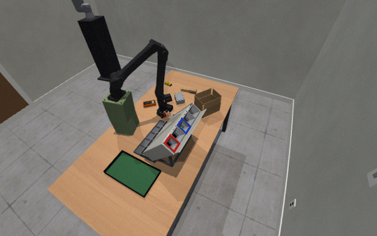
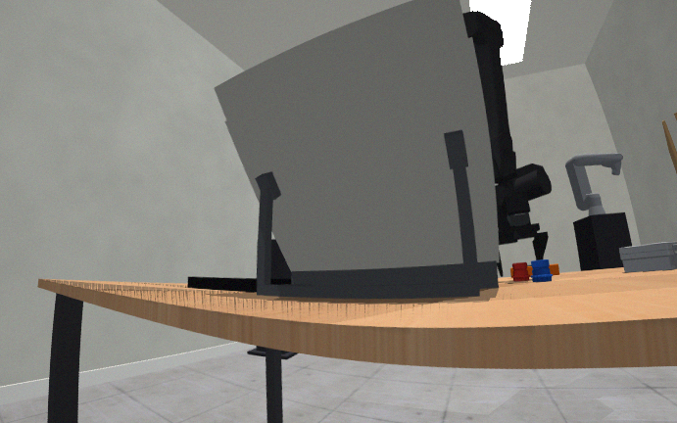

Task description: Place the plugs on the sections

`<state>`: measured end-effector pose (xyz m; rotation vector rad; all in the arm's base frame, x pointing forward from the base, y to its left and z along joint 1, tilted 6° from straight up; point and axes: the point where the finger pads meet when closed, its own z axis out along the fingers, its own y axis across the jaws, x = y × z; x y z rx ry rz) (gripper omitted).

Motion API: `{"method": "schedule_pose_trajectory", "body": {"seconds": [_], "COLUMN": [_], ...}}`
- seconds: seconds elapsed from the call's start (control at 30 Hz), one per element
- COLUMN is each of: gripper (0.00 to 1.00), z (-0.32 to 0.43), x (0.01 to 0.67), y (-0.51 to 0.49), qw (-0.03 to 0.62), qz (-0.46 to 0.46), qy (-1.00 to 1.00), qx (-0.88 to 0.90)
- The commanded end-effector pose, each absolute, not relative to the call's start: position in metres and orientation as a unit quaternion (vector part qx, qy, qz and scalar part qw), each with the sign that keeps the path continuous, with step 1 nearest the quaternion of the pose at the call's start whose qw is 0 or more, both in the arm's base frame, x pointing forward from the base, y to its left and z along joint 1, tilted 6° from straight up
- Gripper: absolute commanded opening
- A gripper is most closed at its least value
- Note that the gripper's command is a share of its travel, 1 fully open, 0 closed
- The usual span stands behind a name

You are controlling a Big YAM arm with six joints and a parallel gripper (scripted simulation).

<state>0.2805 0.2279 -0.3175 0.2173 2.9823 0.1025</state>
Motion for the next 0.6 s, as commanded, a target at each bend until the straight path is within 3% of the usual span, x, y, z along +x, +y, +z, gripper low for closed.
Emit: {"method": "schedule_pose_trajectory", "body": {"seconds": [0.0, 0.57], "gripper": [0.87, 0.87], "z": [-0.3221, -0.3208], "x": [0.2734, 0.2741], "y": [0.2169, 0.2182], "qw": [0.063, 0.06], "qz": [0.021, 0.019], "qy": [0.995, 0.995], "qx": [0.077, 0.075]}}
